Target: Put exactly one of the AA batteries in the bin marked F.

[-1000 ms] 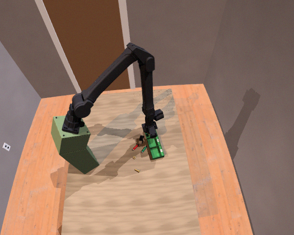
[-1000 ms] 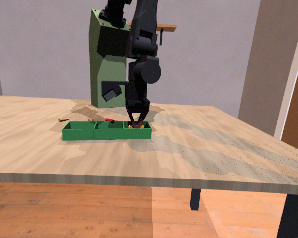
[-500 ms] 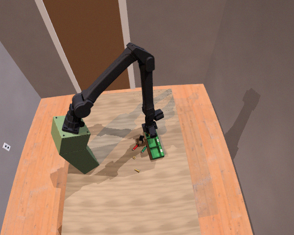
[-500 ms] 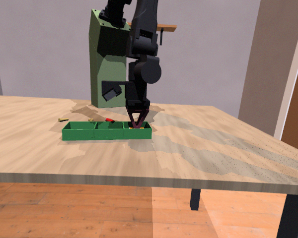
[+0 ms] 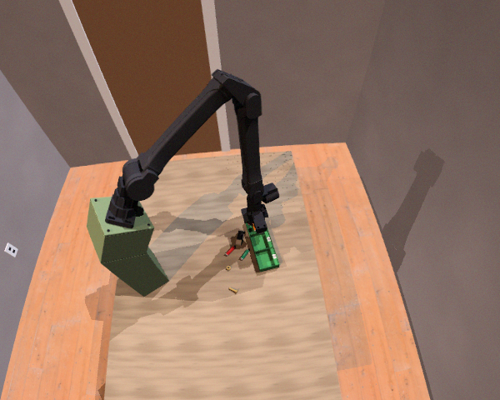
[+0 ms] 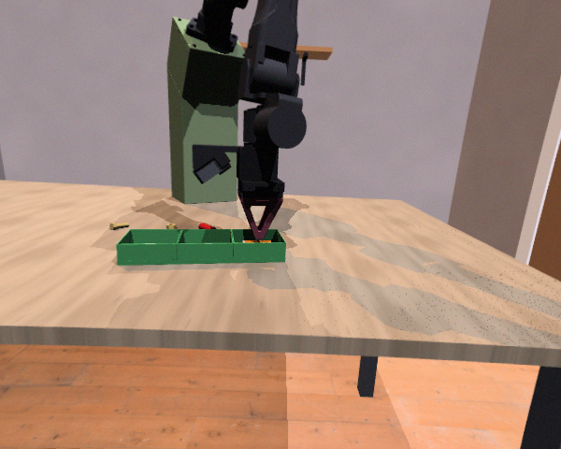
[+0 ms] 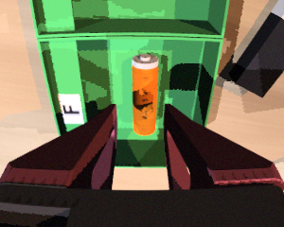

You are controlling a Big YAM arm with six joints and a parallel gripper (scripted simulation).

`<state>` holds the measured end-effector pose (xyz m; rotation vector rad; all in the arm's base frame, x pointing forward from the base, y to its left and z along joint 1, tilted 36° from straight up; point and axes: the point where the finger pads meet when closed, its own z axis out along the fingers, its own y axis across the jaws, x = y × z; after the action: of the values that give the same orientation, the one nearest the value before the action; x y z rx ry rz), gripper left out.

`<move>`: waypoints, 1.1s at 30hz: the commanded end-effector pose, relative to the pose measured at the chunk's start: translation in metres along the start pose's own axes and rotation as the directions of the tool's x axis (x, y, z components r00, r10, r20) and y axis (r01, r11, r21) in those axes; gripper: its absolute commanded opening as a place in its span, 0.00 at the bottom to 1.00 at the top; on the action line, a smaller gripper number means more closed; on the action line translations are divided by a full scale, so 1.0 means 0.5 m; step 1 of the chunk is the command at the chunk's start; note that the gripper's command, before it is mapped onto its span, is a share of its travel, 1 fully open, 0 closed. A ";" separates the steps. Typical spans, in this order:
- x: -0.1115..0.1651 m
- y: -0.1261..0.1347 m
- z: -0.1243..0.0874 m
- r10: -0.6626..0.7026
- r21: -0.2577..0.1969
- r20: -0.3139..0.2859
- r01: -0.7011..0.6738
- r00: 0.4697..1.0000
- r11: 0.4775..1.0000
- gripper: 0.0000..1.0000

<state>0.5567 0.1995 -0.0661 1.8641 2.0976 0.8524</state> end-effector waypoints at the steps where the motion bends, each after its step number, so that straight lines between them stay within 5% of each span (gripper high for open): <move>1: 0.000 0.014 -0.027 0.002 -0.011 0.002 -0.002 1.000 1.000 0.27; 15: -0.008 0.015 -0.074 -0.002 -0.012 0.005 0.002 1.000 1.000 0.27; 20: -0.015 -0.016 -0.045 0.001 0.019 0.010 -0.001 1.000 1.000 0.27; 33: -0.002 0.007 -0.058 0.001 -0.009 0.002 -0.001 1.000 1.000 0.27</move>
<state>0.5424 0.1923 -0.0459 1.8660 2.0971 0.8501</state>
